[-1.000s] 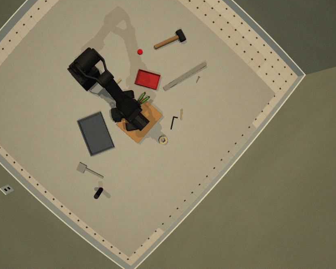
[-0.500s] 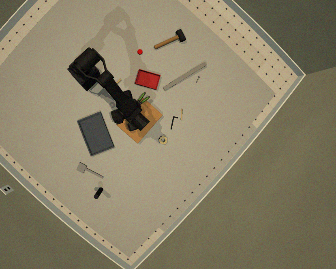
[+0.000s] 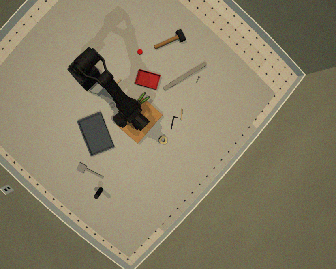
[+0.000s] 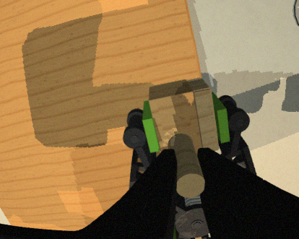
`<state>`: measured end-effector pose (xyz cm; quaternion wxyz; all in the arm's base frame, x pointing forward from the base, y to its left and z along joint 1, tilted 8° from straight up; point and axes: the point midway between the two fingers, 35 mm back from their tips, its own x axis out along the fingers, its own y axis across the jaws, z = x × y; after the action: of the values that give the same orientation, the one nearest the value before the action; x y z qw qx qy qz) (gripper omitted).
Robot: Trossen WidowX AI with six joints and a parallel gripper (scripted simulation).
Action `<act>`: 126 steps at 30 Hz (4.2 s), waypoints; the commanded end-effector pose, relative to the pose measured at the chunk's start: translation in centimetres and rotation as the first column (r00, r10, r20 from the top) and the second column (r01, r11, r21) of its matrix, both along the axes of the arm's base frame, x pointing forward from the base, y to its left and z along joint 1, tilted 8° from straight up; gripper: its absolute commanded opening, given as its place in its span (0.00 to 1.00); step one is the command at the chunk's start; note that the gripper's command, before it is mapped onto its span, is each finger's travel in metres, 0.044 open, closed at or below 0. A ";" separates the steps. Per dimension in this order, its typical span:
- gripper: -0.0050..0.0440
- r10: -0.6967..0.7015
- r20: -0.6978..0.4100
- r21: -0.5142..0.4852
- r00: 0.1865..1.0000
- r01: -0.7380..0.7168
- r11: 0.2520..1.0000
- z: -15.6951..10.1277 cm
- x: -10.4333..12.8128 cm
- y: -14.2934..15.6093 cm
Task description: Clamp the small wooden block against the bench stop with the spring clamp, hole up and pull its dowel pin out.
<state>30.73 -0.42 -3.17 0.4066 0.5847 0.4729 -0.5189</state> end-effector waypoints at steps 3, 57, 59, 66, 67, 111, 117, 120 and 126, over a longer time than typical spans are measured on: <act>0.10 0.175 0.025 -0.005 0.984 -0.175 0.984 0.3 0.1 0.0; 0.10 0.654 0.085 -0.043 0.752 -0.653 0.756 0.4 0.0 0.0; 0.10 0.618 0.080 -0.039 0.782 -0.617 0.786 0.4 0.0 0.0; 0.10 0.455 0.061 -0.022 0.888 -0.455 0.890 0.4 0.0 0.0; 0.10 0.425 0.057 -0.020 0.904 -0.424 0.905 0.4 0.0 0.0; 0.10 -0.480 -0.063 -0.008 0.875 0.480 0.877 0.6 0.0 -0.1; 0.10 -0.460 -0.060 -0.007 0.886 0.460 0.888 0.6 0.0 -0.1; 0.10 -0.430 -0.056 -0.006 0.901 0.431 0.902 0.6 0.0 -0.1; 0.10 -0.382 -0.049 -0.004 0.923 0.382 0.924 0.6 0.0 -0.1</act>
<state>30.70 -0.45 -2.83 0.2741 0.6570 0.3535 -0.6069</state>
